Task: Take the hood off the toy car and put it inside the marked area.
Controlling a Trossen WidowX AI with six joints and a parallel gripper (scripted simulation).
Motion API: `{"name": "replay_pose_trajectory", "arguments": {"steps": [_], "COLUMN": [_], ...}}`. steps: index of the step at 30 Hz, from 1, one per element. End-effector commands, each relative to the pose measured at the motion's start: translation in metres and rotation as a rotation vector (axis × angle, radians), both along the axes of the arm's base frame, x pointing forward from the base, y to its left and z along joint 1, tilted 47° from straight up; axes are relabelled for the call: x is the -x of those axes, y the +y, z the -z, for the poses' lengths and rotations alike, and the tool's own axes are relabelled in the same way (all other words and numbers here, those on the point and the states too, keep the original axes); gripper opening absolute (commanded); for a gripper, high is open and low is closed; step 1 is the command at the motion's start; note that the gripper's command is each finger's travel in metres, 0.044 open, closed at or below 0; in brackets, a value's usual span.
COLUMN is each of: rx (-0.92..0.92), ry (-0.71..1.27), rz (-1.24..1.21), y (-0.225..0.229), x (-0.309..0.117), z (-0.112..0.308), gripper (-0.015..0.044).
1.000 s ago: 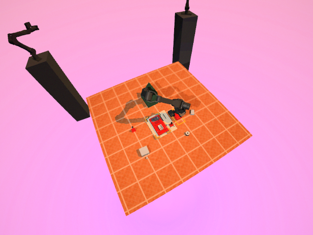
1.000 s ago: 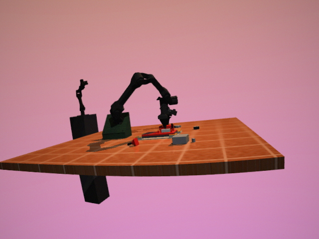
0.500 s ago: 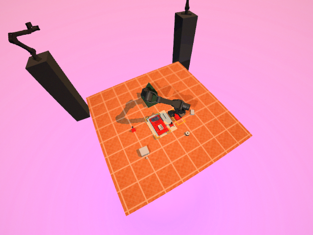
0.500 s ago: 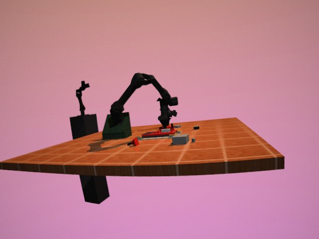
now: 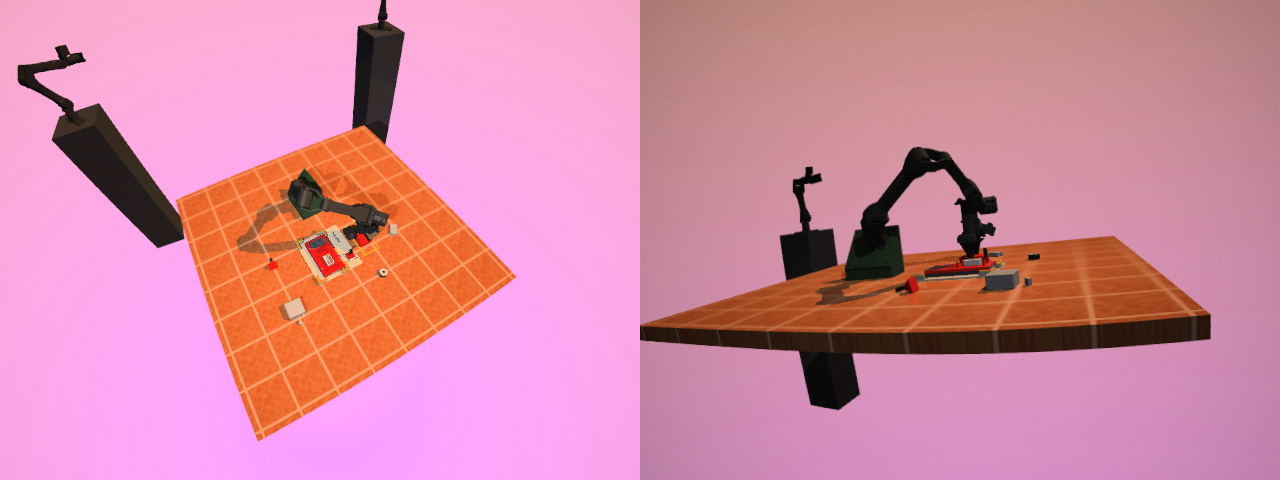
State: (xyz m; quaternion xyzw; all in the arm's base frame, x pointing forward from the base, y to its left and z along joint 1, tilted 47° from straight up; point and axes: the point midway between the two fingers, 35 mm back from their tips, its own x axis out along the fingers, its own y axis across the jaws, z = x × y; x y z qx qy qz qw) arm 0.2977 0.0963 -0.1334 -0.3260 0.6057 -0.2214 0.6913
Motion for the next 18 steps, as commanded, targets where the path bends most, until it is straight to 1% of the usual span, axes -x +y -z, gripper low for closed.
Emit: {"name": "replay_pose_trajectory", "arguments": {"steps": [1,13,18], "rx": [0.000,0.000,-0.001], "ry": [0.000,0.000,0.000], "rz": [0.000,0.000,-0.001], "y": [0.000,0.000,0.021], "x": [0.000,0.000,0.003], "z": [0.000,0.000,-0.018], "gripper": [0.0131,0.0440,0.0440]}}
